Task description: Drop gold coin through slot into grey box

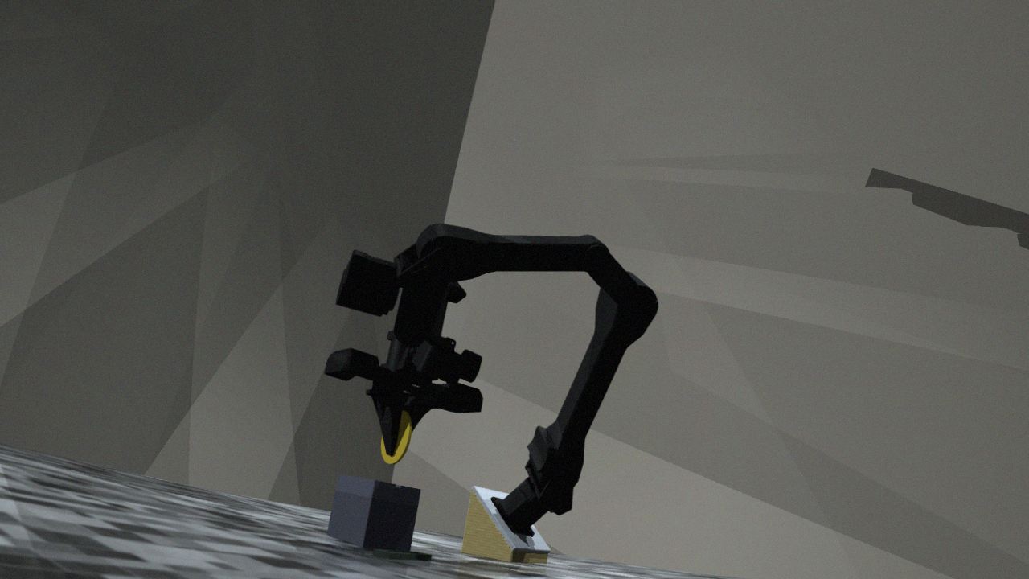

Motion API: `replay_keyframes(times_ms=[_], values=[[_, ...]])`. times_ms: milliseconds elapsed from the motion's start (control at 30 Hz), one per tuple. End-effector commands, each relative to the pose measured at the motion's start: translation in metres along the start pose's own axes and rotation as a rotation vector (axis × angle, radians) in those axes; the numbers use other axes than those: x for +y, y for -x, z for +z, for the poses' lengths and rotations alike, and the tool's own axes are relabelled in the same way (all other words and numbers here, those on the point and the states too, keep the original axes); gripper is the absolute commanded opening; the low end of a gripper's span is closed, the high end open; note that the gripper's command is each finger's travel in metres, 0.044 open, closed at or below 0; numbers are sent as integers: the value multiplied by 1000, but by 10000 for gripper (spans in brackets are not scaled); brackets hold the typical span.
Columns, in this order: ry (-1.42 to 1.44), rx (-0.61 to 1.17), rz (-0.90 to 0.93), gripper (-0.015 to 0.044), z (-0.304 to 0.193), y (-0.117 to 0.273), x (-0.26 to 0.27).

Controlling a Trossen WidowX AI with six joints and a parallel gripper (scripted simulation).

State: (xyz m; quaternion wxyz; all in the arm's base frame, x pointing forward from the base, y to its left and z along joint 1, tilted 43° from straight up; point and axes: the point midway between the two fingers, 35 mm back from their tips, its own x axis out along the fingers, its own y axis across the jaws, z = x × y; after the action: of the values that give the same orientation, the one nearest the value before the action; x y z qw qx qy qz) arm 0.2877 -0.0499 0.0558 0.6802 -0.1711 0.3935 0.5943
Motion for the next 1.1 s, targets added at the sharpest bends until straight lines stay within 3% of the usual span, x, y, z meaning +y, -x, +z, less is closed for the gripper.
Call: replay_keyframes(times_ms=[0, 333, 1067], values=[[0, 1, 1, 0, -13, -1, 1], [1, -2, 3, 0, -36, -2, 7], [1, -3, 2, 0, -35, -2, 7]])
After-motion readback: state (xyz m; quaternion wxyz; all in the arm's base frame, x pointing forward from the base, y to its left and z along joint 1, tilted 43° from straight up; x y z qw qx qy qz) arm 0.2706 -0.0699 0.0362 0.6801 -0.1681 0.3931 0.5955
